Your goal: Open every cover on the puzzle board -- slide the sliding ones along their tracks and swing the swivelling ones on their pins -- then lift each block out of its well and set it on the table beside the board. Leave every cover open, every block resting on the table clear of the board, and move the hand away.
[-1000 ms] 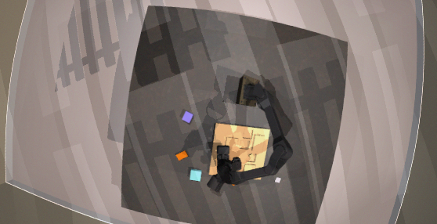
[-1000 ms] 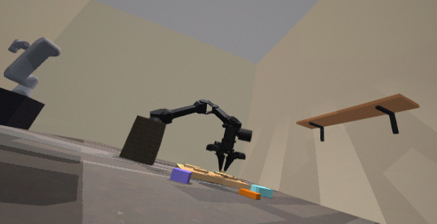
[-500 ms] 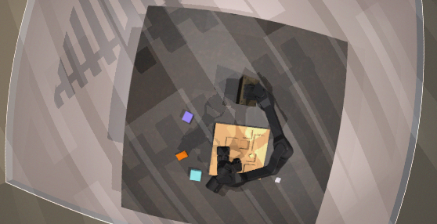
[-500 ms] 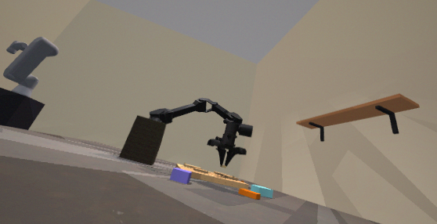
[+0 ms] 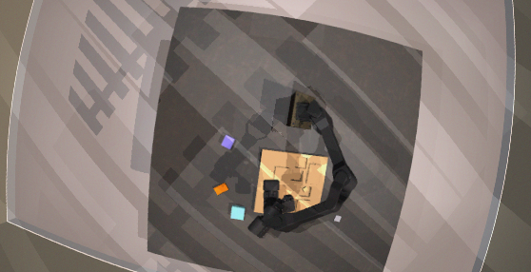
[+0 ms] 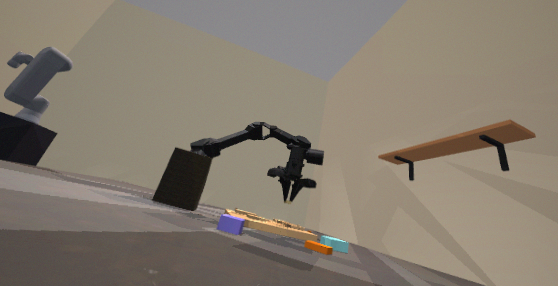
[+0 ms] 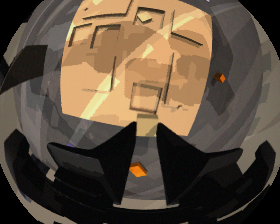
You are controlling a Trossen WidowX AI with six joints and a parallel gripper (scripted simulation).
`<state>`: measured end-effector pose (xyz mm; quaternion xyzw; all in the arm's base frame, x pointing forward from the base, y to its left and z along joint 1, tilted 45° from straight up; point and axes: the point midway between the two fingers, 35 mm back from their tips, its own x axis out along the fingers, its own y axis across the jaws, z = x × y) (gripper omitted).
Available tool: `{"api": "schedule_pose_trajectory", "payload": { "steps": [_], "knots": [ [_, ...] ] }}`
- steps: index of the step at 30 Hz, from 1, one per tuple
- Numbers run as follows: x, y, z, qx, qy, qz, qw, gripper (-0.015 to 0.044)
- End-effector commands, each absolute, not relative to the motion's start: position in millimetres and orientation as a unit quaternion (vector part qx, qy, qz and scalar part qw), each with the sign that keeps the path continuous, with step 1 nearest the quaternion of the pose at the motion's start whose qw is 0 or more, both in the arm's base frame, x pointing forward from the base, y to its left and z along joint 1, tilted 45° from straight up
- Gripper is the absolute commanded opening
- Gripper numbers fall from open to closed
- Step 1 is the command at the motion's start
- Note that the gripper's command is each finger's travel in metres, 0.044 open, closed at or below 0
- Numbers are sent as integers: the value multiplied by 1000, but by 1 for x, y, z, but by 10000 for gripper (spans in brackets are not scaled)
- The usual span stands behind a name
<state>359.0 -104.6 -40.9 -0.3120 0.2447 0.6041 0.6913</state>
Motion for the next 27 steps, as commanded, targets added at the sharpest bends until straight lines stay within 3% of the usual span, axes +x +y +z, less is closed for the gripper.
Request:
{"api": "schedule_pose_trajectory", "payload": {
  "steps": [1,27],
  "knots": [
    [354,-112,-44,-315,247,605,688,80],
    [291,-168,-103,-318,253,603,686,80]
  ]
}}
